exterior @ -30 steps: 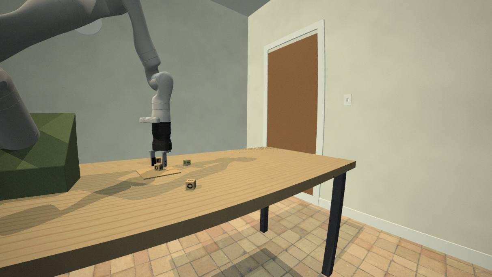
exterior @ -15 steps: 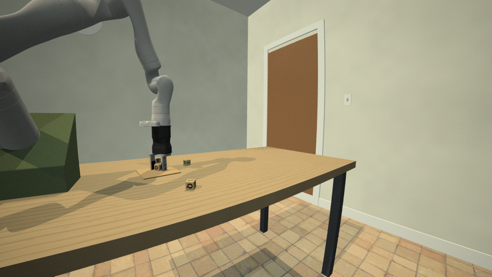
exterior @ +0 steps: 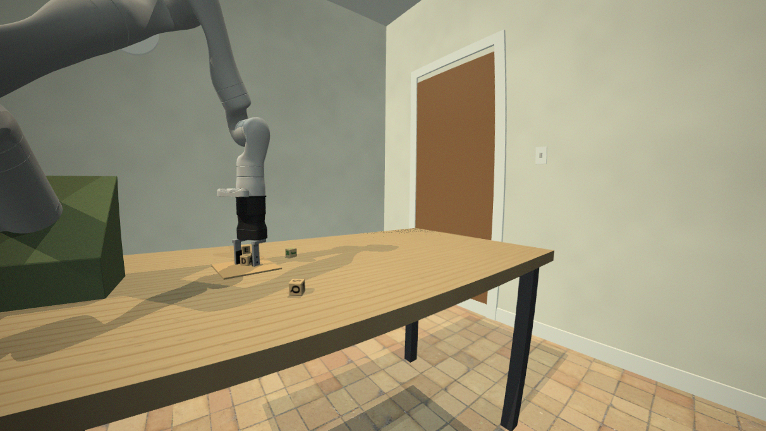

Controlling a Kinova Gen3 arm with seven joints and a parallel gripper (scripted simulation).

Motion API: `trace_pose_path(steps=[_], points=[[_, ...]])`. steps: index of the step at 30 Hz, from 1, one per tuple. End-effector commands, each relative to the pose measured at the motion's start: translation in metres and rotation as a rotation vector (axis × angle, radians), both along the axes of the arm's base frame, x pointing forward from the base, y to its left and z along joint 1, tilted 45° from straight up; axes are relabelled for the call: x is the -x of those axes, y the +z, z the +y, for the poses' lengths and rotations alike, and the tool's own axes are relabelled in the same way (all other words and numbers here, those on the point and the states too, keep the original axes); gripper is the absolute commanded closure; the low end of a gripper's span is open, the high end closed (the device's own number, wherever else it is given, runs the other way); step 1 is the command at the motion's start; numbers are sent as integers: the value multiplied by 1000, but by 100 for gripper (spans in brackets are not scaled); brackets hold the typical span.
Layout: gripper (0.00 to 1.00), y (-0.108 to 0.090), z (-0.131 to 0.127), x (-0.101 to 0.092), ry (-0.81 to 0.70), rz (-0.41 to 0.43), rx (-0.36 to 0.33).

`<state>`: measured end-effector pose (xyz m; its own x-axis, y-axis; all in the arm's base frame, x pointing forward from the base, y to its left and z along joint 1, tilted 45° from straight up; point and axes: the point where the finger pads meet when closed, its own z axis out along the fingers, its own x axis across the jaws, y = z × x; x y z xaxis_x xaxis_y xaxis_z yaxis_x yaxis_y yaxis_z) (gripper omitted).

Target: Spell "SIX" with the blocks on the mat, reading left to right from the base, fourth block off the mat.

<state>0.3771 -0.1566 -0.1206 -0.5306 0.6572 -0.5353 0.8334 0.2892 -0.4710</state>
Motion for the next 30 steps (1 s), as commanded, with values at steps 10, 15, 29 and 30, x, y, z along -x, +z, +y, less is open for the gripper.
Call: trace_pose_path(steps=[10,15,29,30], points=[[0,0,1,-1,1,-1,-1],[0,0,1,-1,1,-1,-1],[21,0,1,-1,1,-1,-1],[21,0,1,-1,1,-1,-1]])
